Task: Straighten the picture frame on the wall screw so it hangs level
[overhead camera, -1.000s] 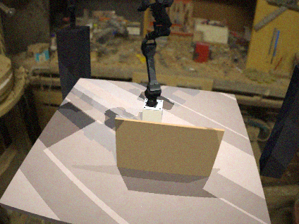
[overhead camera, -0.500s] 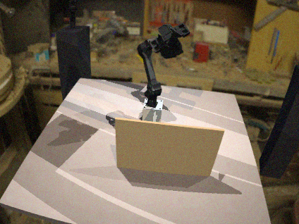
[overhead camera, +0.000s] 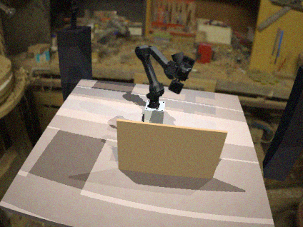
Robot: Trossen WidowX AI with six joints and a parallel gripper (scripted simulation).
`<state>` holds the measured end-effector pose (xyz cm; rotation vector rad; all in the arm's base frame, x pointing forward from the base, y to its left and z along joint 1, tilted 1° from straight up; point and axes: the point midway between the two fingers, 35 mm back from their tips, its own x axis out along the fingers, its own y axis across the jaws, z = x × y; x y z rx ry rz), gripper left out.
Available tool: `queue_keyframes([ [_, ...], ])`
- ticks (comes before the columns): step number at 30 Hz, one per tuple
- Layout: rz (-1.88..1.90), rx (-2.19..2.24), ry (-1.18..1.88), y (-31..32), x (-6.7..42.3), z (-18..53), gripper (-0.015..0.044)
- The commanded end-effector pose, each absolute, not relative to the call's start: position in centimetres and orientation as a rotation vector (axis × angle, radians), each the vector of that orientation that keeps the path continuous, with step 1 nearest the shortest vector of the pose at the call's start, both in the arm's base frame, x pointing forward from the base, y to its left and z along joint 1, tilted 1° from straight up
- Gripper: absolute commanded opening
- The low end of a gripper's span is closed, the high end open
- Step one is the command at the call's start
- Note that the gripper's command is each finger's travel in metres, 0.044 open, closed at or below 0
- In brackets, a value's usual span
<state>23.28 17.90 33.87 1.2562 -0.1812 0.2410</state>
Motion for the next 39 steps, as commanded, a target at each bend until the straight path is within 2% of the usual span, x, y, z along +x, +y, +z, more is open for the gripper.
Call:
queue_keyframes([
  [1, 0.214, 1.424, -0.036, 18.0, 21.7, 26.7, 0.026],
  [11, 0.12, 1.708, 0.153, 15.2, 18.2, 15.2, 0.026],
  [39, 0.117, 1.714, 0.156, 15.1, 18.1, 15.0, 0.026],
])
